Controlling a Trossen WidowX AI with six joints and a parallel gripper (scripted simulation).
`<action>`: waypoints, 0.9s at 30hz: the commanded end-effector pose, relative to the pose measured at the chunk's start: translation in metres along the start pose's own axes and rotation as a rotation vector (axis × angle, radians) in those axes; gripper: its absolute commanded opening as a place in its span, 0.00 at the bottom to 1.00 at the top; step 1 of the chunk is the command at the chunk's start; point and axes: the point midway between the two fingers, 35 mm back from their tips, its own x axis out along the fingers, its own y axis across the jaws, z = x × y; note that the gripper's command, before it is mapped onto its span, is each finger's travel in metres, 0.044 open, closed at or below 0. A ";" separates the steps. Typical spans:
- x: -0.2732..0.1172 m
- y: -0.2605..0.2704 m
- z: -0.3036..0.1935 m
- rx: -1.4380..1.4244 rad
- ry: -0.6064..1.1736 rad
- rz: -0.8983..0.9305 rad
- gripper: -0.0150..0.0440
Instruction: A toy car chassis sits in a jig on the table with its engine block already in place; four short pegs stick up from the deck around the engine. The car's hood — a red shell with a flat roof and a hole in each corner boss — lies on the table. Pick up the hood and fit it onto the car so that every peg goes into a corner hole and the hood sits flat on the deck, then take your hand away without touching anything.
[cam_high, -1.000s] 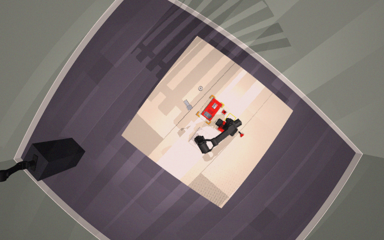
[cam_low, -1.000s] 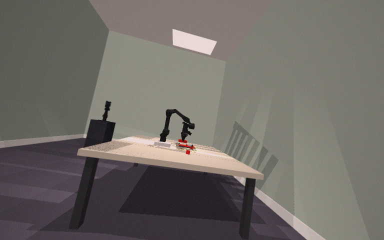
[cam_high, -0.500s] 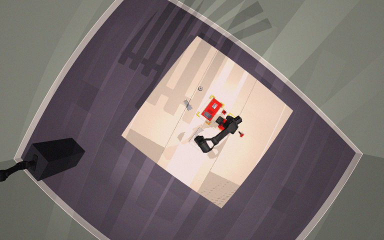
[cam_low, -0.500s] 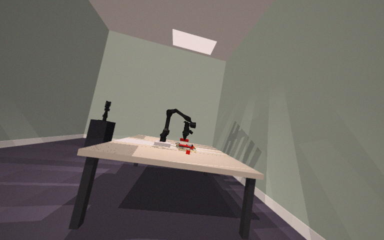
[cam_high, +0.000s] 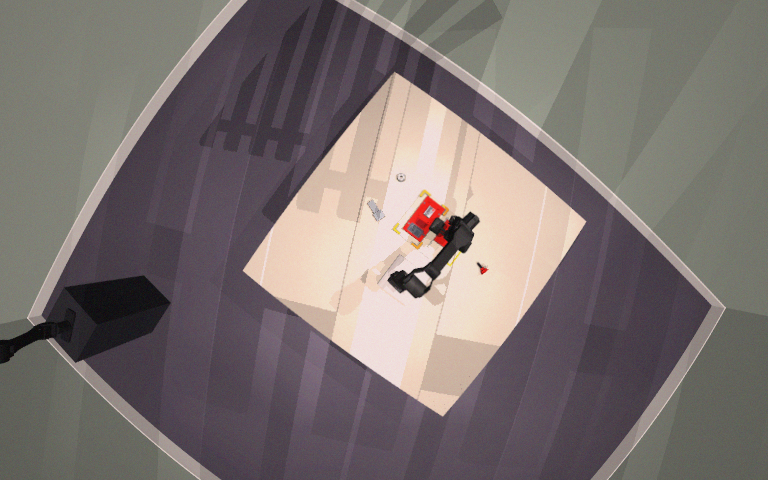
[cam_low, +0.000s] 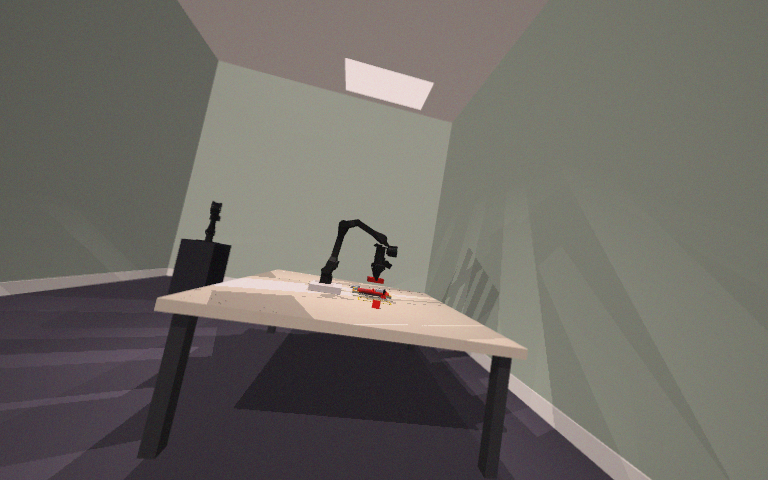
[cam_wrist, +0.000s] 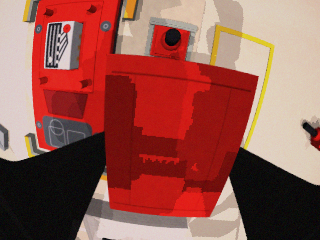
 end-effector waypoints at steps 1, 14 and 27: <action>-0.001 0.017 0.013 0.003 -0.002 0.003 0.25; -0.003 0.076 0.046 0.030 -0.004 0.012 0.25; -0.002 0.114 0.058 0.046 -0.004 0.017 0.25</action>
